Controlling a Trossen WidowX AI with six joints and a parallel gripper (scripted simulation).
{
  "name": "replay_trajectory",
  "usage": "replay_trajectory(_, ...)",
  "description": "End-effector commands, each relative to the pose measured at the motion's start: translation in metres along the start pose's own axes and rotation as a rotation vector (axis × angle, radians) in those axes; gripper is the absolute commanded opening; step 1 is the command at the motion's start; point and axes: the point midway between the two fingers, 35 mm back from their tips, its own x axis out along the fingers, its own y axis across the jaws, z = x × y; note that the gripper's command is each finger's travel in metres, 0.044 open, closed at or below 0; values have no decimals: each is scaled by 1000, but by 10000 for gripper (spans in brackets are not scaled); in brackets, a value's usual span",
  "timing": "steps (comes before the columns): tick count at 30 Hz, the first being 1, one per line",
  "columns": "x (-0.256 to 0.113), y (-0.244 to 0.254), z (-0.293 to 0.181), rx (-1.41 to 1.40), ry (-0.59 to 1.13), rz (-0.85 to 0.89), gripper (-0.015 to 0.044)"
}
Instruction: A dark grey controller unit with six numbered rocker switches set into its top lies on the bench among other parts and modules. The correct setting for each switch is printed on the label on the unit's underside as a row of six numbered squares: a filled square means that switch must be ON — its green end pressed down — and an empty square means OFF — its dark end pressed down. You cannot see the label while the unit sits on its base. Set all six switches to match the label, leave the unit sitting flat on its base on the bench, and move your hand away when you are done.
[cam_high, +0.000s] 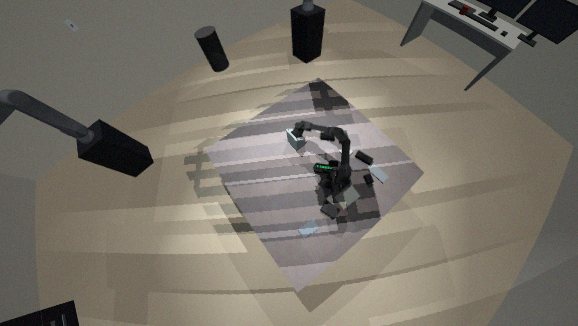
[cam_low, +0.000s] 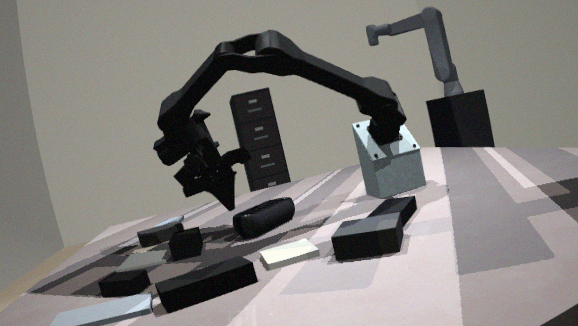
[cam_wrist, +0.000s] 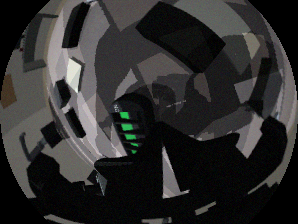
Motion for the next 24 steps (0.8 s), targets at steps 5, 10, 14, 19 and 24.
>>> replay_trajectory(5,1,-3,5,-25,-13,-2,0)
replay_trajectory(10,8,-6,6,-25,-13,-2,0)
replay_trajectory(14,15,-8,6,-25,-13,-2,0)
replay_trajectory(19,22,-10,6,-25,-13,-2,0)
replay_trajectory(24,30,-13,7,-25,-14,-2,0)
